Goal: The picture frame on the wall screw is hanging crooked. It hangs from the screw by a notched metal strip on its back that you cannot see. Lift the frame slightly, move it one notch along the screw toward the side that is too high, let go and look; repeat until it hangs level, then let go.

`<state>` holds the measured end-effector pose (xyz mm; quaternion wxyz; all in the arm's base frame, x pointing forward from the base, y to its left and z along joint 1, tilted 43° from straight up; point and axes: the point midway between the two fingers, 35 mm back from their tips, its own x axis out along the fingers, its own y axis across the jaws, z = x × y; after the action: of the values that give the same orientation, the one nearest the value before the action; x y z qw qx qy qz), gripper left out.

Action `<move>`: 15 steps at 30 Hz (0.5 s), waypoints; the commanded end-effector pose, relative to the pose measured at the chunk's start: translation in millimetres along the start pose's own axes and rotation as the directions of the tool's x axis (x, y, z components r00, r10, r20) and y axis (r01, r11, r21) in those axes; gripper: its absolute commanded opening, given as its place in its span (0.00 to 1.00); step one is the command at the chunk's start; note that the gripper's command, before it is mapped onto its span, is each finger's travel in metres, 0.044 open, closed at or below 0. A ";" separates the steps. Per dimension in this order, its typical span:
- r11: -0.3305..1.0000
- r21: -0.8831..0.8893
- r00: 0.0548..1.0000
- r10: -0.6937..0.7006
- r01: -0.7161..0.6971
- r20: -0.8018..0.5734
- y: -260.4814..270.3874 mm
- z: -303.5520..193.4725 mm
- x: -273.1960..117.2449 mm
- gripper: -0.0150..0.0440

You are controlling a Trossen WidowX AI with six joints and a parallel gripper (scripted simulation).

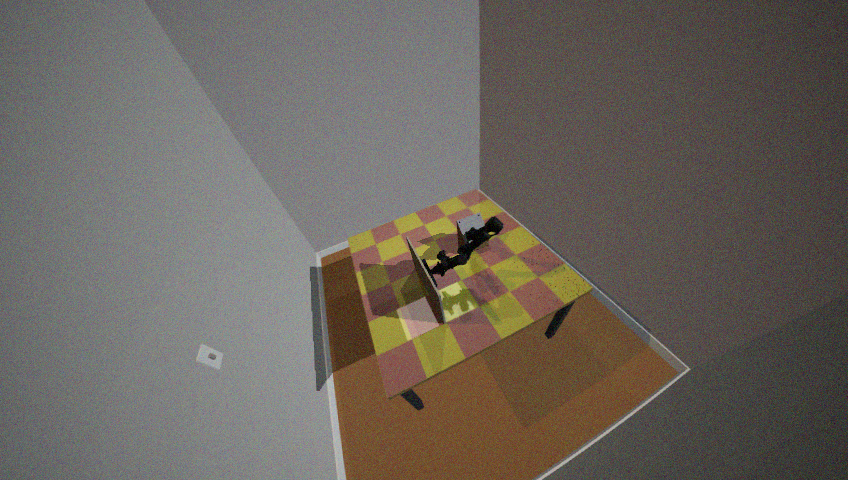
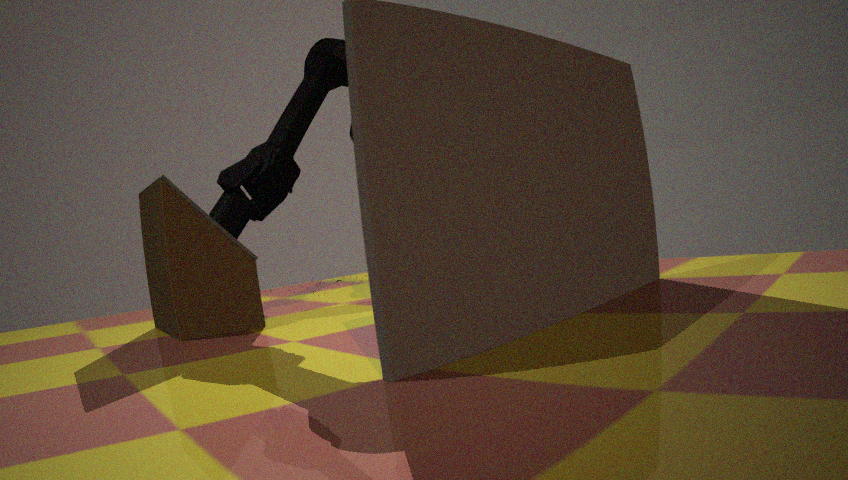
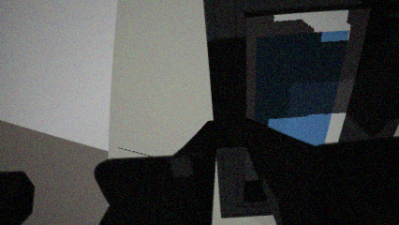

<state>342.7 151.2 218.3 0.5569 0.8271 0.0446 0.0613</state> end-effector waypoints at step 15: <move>0.994 0.106 1.000 -0.002 0.002 -0.001 1.4 0.0 -0.1 0.25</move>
<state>342.6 150.4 219.8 0.5203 0.8507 0.0464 0.0592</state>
